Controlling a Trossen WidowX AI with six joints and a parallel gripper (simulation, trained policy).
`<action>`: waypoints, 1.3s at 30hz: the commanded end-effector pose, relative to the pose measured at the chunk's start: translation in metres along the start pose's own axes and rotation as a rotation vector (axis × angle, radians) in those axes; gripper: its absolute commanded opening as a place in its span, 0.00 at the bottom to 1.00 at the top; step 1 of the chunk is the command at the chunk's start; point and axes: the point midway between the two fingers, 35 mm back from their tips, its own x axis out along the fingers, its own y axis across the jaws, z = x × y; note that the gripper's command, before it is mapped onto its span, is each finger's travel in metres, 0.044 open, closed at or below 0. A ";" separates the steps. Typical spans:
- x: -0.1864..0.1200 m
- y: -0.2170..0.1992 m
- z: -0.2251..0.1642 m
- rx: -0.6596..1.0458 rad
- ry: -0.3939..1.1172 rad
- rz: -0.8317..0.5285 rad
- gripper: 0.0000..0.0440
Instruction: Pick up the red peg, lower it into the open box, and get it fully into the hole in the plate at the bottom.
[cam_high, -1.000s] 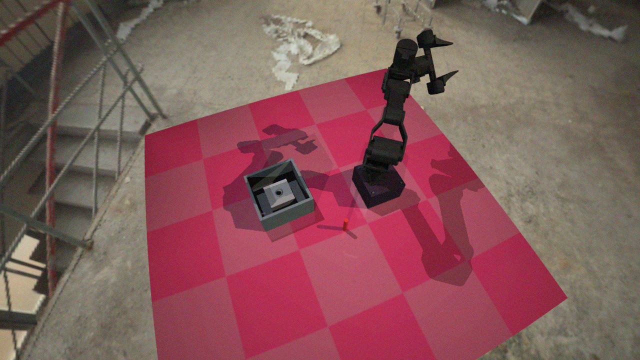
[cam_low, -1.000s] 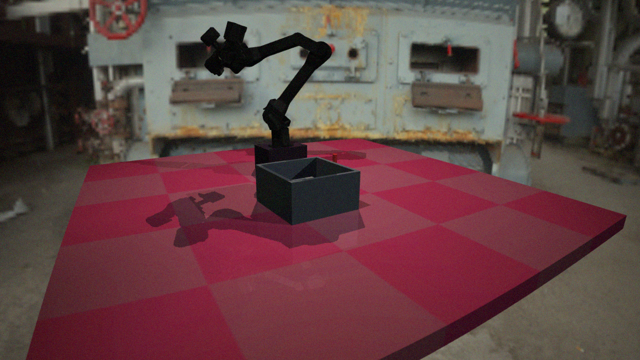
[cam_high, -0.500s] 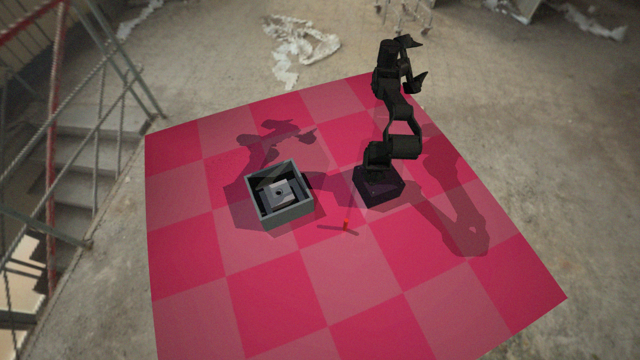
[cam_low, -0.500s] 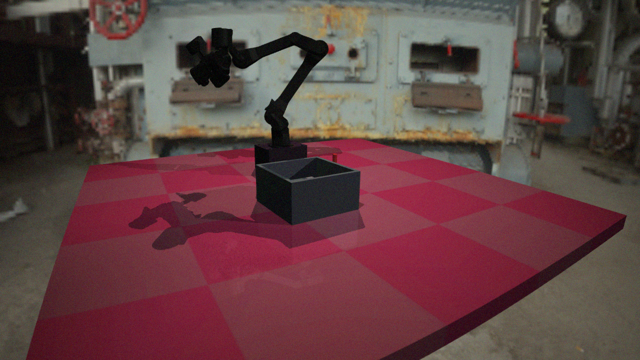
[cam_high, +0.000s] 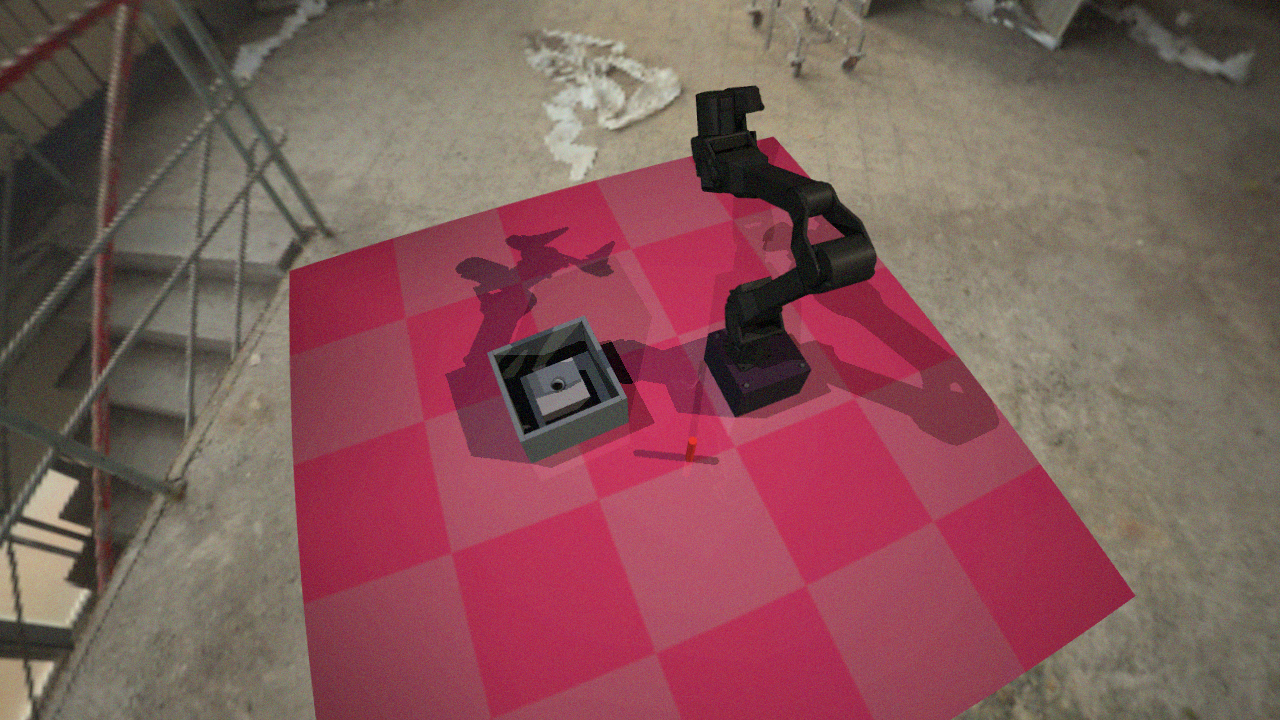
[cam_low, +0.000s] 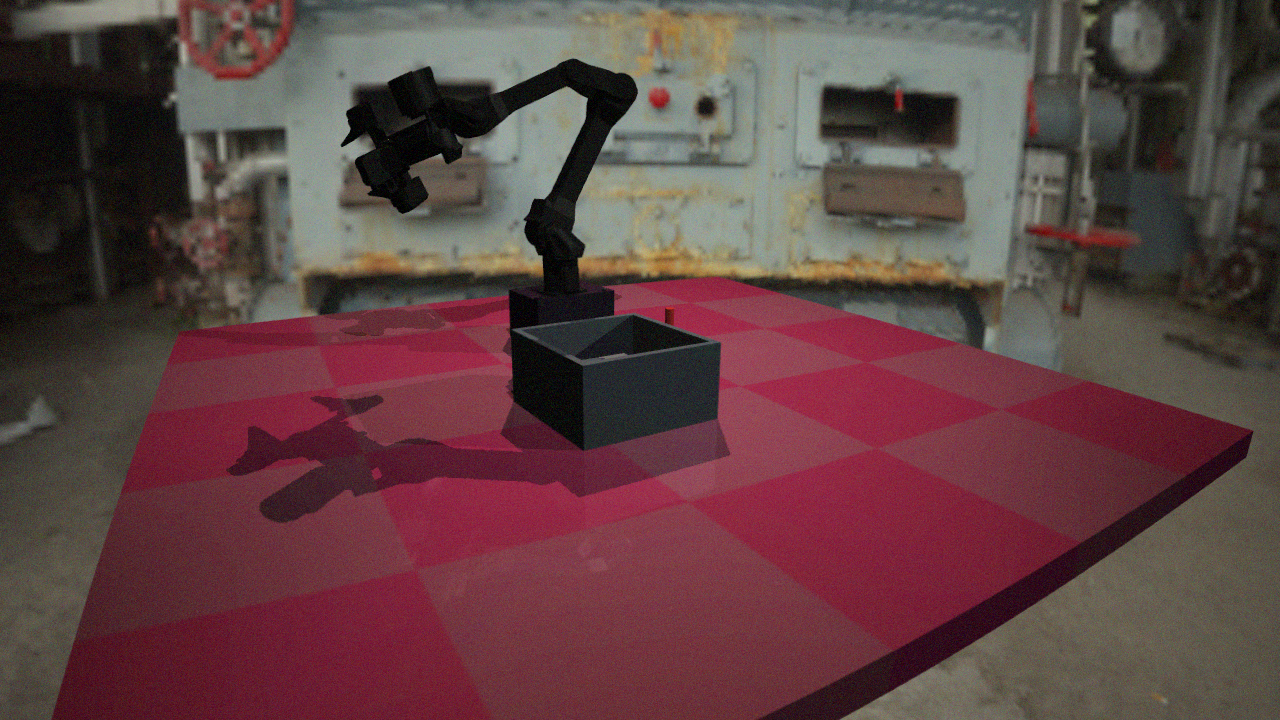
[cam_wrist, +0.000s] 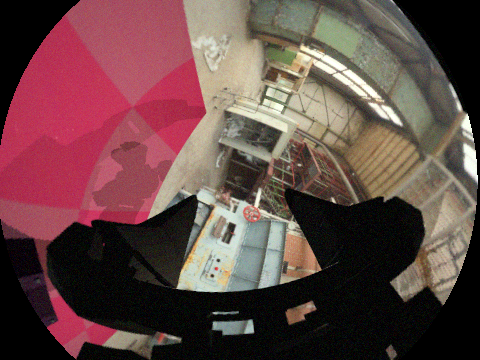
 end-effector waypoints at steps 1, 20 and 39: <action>-0.015 0.006 0.036 0.047 -0.117 0.031 1.00; -0.154 0.052 0.159 0.202 -0.585 0.307 1.00; -0.317 0.117 0.158 0.190 -0.792 0.663 1.00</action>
